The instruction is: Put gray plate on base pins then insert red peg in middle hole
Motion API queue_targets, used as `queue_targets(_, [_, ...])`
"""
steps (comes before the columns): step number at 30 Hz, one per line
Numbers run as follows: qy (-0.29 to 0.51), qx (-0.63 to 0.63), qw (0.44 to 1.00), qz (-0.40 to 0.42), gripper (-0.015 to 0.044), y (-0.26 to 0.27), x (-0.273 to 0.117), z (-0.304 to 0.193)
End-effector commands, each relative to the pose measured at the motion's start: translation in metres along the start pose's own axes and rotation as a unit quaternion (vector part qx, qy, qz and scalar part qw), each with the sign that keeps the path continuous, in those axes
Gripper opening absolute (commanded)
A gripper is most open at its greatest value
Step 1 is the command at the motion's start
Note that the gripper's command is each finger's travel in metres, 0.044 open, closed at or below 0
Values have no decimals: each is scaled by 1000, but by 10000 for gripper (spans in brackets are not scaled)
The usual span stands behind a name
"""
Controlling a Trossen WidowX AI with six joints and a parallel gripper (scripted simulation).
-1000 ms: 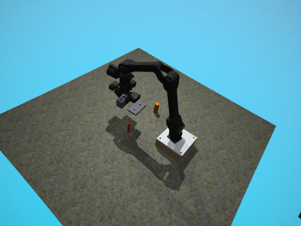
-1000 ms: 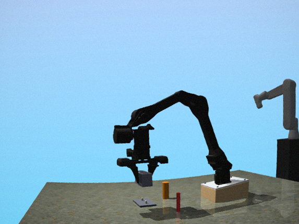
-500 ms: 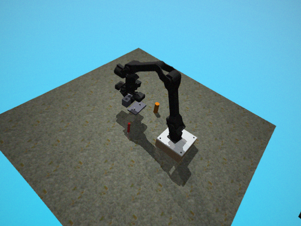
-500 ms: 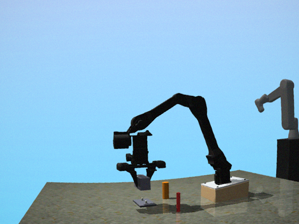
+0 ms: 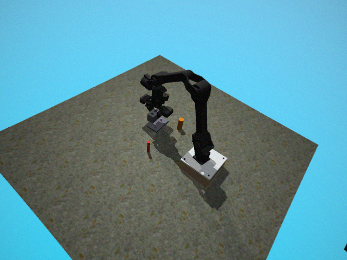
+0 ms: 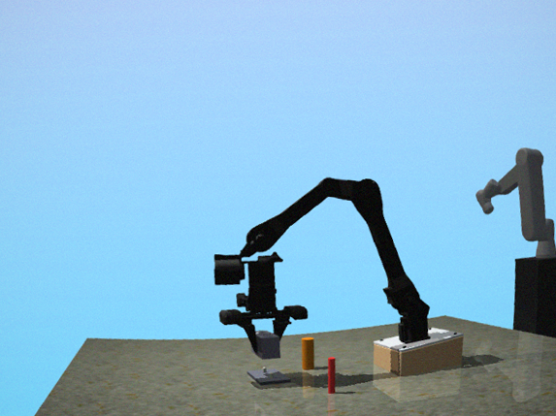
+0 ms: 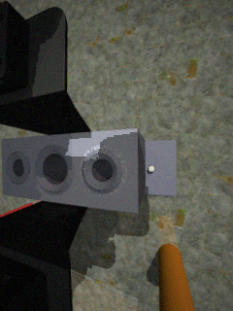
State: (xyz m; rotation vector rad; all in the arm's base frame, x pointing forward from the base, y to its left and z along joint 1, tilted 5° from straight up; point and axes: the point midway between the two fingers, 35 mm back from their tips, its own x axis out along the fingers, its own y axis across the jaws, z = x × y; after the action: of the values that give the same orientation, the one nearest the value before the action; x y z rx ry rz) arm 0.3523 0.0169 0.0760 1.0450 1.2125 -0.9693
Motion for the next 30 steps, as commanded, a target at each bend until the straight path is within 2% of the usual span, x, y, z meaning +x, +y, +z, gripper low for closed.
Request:
queue_targets(1, [1, -1, 1000, 1, 0, -5, 6, 10])
queue_targets(30, [0, 1, 1000, 1, 0, -9, 12, 22])
